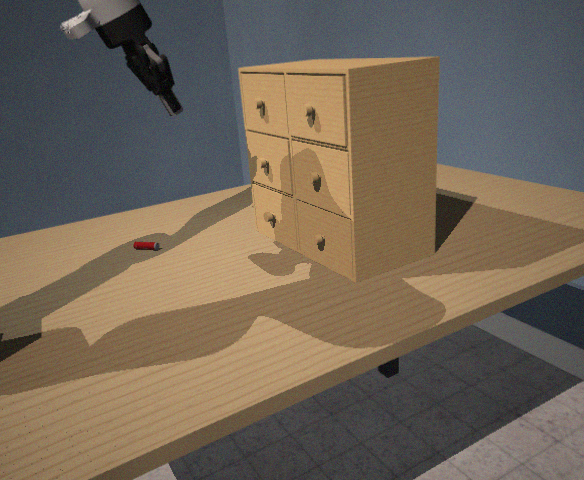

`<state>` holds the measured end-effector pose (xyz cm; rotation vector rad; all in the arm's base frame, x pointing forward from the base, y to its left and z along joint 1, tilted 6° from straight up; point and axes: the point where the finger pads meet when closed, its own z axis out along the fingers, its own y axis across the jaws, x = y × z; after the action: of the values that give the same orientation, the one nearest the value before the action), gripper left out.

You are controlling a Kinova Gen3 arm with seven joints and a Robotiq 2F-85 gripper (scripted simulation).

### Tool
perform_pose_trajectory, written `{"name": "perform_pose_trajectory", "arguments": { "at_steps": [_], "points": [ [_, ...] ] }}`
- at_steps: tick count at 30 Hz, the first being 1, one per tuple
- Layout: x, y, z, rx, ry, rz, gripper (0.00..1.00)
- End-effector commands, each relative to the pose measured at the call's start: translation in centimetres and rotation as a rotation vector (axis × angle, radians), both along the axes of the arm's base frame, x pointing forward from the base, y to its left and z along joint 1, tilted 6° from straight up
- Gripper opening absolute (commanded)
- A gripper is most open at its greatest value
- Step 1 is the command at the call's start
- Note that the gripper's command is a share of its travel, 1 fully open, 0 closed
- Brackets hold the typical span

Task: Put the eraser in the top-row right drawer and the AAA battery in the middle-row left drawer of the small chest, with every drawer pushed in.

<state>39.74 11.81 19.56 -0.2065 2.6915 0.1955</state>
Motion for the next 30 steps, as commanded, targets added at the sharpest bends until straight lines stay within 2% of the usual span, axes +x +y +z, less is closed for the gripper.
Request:
{"name": "perform_pose_trajectory", "arguments": {
  "at_steps": [1,30],
  "points": [
    [0.1,-0.3,0.5,0.000,0.006,-0.006,0.00],
    [-2.8,-1.2,4.1,-0.038,0.226,0.019,0.00]
  ]
}}
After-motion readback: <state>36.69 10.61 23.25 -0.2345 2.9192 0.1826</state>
